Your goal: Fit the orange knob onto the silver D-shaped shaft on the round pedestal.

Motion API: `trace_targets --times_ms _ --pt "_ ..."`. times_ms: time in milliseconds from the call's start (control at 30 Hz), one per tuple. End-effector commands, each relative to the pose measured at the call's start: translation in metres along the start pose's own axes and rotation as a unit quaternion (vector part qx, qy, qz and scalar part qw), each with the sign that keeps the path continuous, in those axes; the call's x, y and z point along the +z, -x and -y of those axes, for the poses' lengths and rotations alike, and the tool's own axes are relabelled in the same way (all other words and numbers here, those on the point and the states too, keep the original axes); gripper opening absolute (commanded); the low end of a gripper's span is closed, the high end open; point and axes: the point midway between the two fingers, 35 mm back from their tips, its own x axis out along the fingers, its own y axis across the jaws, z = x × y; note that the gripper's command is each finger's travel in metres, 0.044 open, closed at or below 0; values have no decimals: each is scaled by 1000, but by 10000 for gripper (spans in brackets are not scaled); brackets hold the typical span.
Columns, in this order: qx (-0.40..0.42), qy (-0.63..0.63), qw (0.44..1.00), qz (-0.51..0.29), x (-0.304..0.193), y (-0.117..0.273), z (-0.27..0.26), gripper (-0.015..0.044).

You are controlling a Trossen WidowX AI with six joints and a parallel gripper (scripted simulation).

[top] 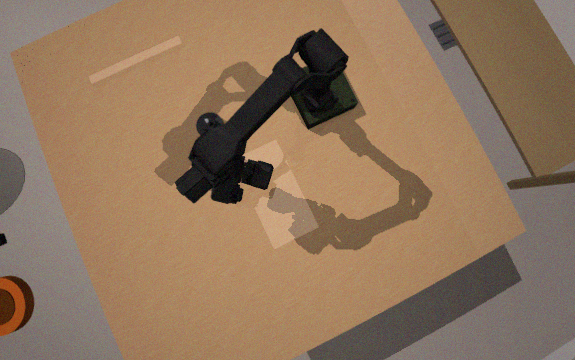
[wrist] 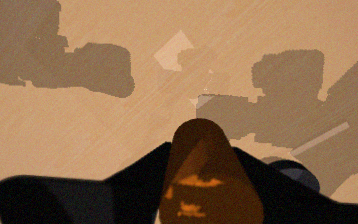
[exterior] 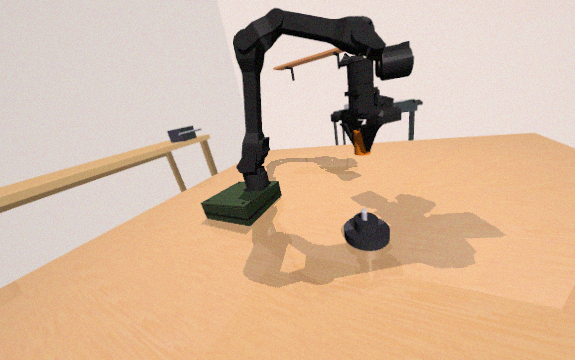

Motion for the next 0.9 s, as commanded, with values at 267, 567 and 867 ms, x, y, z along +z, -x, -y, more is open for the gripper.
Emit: trace_targets --times_ms 267,567,867 --pt "-5 2 1000 10 -2 25 -1 0" --pt "-6 2 1000 9 -10 19 21 0" --pt "-8 0 1000 9 -23 12 46 0"
